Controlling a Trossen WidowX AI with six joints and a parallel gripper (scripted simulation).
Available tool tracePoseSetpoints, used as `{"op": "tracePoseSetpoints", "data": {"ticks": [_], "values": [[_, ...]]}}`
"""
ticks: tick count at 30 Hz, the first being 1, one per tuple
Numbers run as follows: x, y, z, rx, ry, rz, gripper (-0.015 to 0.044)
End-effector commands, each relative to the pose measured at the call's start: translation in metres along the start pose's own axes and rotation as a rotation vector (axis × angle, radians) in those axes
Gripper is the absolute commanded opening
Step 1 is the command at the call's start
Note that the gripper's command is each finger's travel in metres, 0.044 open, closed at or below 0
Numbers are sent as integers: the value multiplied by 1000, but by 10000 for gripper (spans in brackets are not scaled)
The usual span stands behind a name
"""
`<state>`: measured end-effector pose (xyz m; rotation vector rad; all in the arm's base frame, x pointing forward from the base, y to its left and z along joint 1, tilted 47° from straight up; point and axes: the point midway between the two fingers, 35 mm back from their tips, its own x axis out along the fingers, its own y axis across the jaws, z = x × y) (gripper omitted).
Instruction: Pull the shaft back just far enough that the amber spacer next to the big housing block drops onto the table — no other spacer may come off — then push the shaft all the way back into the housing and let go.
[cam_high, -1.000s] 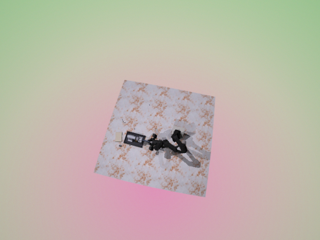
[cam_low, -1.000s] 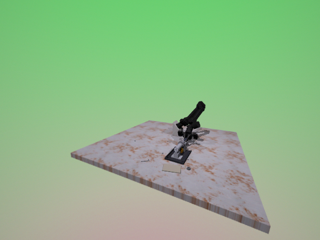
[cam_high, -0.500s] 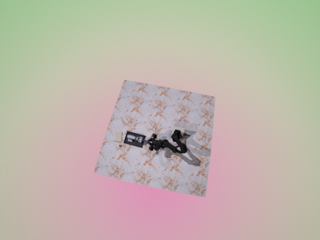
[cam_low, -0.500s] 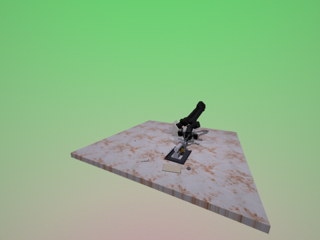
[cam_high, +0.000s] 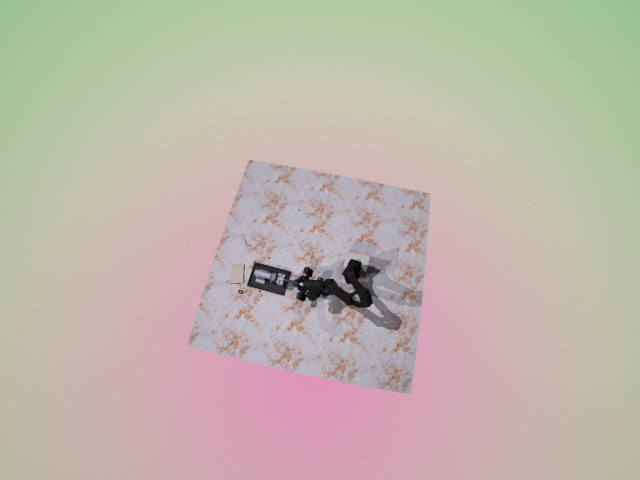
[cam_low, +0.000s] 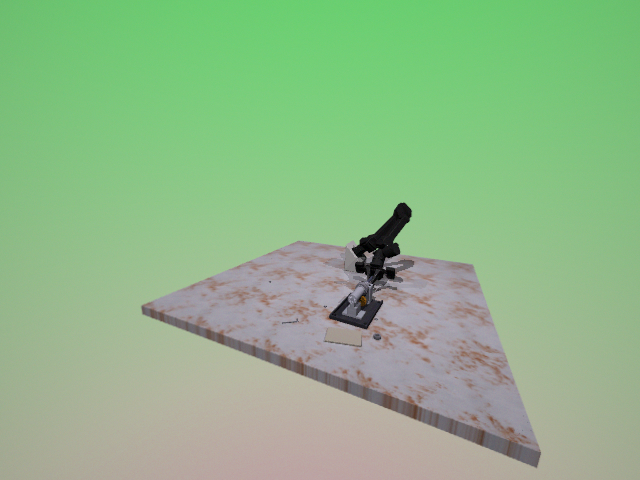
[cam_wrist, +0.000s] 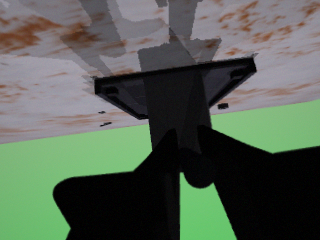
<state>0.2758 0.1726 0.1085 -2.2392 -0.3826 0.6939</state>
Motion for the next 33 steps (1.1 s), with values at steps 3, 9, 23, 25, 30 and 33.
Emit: {"op": "tracePoseSetpoints", "data": {"ticks": [3, 9, 23, 25, 30, 33], "values": [[2, 0, -3, -2, 5, 2, 0], [4, 0, -4, -2, 5, 2, 0], [9, 0, -7, -2, 5, 1, 0], [9, 0, -7, -2, 6, 1, 0], [11, 0, -8, -2, 6, 1, 0], [12, 0, -9, -2, 6, 1, 0]]}}
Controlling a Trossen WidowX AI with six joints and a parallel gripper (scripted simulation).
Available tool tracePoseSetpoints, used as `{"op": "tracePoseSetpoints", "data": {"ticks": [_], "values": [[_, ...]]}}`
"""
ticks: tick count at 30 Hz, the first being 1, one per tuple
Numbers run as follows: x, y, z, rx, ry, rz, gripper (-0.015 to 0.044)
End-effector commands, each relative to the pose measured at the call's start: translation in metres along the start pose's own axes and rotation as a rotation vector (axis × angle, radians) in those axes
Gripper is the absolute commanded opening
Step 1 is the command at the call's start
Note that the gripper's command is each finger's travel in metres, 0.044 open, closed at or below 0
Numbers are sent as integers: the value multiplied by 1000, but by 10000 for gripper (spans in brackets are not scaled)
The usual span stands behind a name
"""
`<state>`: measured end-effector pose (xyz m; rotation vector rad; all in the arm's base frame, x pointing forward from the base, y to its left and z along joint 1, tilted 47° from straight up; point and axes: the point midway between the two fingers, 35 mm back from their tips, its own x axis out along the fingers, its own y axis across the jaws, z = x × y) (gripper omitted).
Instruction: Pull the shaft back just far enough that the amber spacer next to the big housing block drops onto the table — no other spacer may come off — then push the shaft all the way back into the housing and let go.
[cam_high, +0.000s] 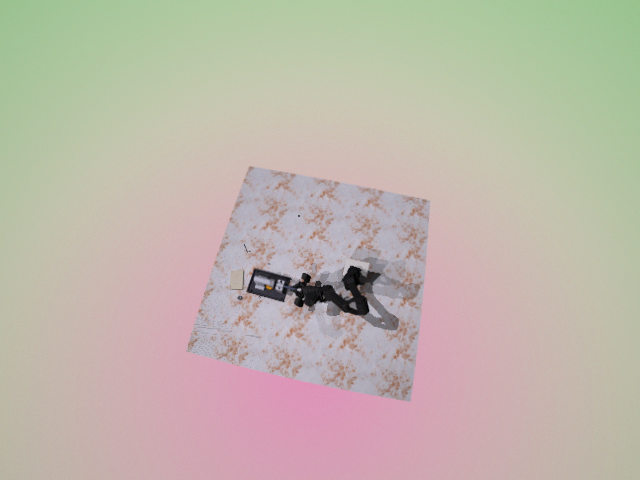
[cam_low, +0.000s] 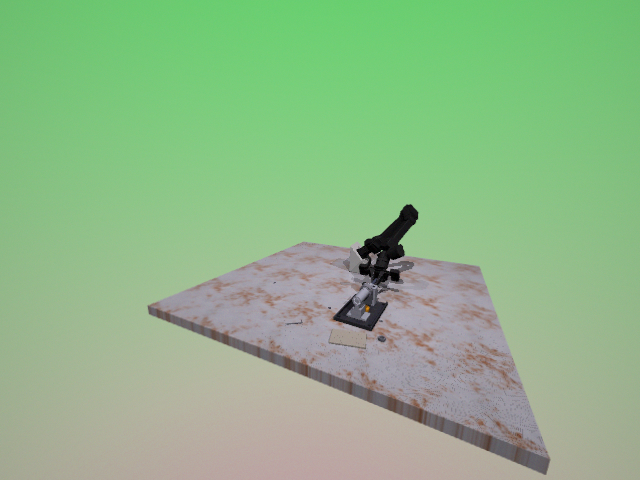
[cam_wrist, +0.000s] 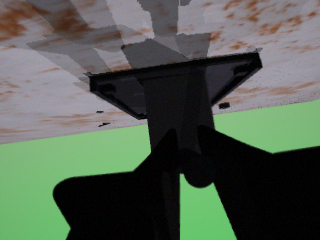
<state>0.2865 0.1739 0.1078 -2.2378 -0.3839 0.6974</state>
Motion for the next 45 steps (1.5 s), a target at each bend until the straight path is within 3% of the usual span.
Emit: {"op": "tracePoseSetpoints", "data": {"ticks": [1, 45], "values": [[3, -1, -4, -3, 9, 1, 0], [3, -1, -5, -3, 9, 1, 0]]}}
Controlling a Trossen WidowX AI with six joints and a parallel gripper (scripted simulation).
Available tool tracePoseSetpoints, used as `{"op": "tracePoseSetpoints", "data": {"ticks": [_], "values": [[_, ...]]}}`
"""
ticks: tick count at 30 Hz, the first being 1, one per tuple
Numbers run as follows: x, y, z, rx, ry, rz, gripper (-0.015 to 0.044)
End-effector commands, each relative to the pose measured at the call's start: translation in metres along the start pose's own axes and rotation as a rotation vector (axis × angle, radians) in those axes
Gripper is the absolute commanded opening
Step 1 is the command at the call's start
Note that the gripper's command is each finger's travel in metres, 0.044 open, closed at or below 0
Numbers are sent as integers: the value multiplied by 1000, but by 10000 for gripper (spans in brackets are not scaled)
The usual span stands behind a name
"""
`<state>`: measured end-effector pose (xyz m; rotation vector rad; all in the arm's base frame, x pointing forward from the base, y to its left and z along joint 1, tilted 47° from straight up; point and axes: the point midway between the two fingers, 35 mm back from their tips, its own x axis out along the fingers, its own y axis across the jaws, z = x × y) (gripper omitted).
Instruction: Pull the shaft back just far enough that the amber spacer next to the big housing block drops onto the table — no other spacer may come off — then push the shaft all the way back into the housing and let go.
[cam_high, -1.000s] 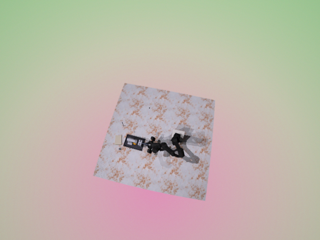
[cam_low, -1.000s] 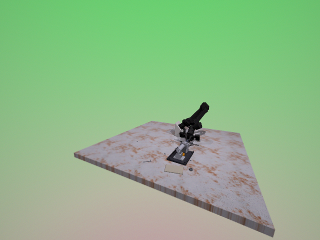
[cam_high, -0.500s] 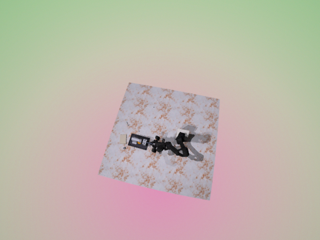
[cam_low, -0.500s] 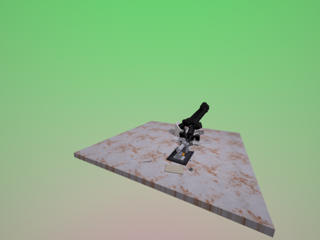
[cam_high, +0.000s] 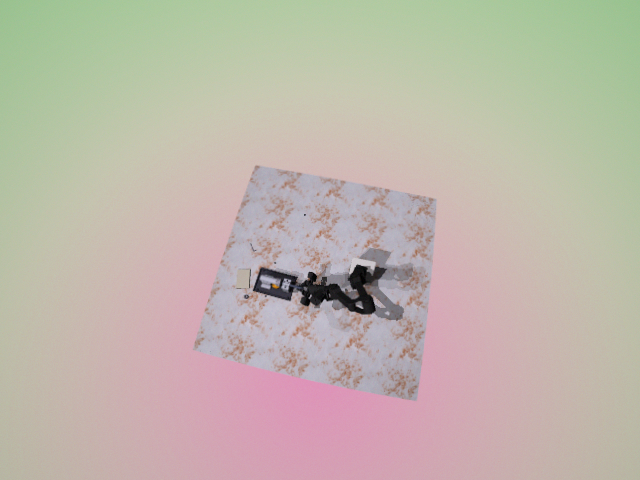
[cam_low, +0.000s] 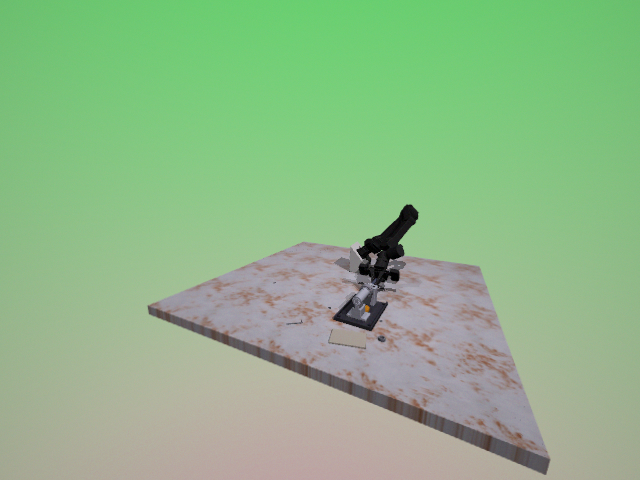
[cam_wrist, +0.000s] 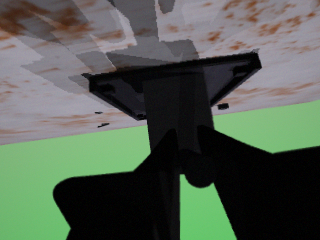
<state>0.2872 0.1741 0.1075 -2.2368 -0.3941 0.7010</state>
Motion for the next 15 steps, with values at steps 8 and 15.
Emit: {"op": "tracePoseSetpoints", "data": {"ticks": [8, 15], "values": [[2, -1, -4, 0, 15, 7, 0], [2, -1, -4, 0, 15, 7, 0]]}}
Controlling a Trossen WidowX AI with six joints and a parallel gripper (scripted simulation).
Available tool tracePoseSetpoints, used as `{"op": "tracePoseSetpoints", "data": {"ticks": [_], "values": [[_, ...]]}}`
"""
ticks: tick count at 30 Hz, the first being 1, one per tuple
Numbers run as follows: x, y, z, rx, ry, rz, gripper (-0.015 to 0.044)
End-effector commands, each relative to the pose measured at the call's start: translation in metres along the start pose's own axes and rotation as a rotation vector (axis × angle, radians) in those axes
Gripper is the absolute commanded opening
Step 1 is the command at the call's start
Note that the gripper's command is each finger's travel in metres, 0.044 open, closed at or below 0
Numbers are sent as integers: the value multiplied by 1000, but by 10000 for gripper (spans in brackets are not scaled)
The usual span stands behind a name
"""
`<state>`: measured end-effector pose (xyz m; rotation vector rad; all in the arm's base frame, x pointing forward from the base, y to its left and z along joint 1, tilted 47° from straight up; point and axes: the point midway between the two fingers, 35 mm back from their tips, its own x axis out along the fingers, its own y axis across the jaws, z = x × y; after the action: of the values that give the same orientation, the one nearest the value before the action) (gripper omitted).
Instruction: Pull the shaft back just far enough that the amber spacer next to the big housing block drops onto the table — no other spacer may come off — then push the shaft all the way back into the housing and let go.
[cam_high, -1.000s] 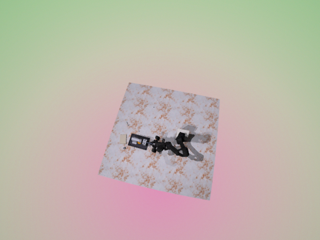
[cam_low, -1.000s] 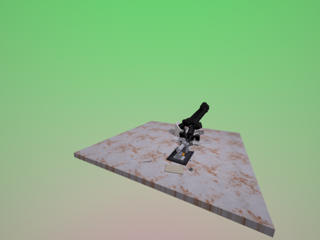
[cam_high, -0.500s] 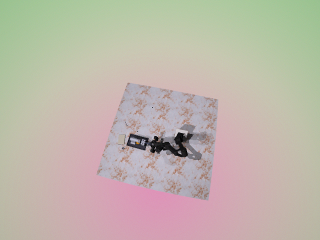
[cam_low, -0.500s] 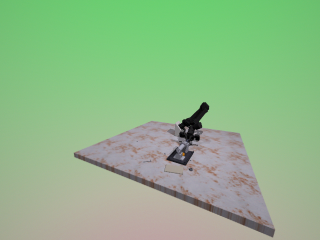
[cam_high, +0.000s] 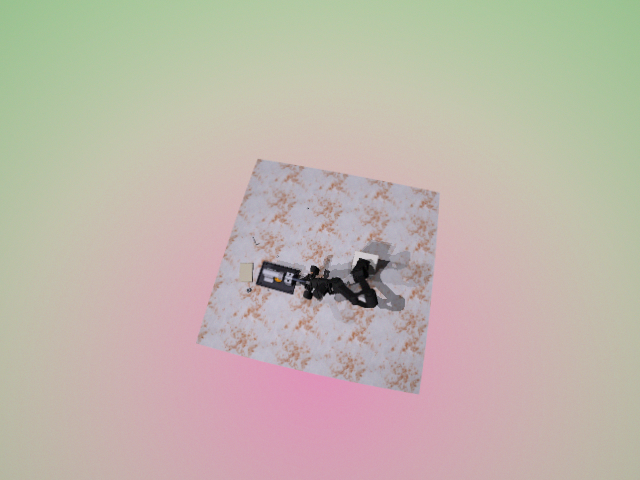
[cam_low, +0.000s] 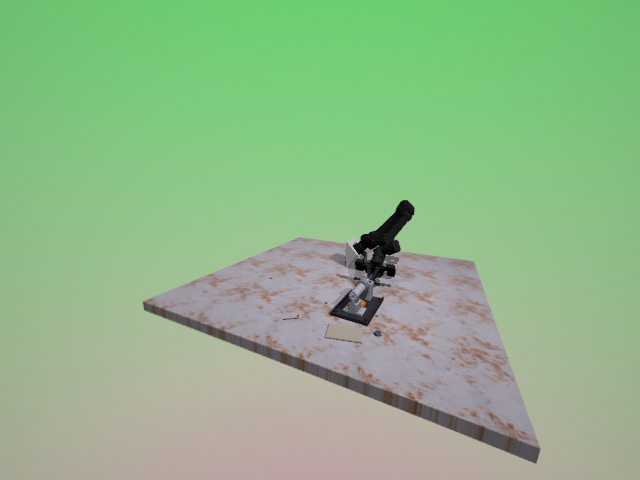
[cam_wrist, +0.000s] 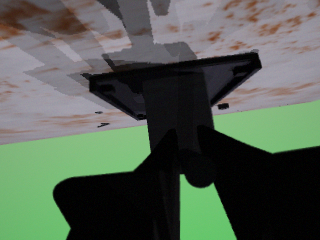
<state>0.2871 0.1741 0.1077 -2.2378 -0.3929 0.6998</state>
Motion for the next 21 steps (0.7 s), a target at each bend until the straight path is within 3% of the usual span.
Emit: {"op": "tracePoseSetpoints", "data": {"ticks": [1, 21], "values": [[2, -1, -4, 0, 13, 6, 0], [1, 0, -3, 0, 13, 6, 0]]}}
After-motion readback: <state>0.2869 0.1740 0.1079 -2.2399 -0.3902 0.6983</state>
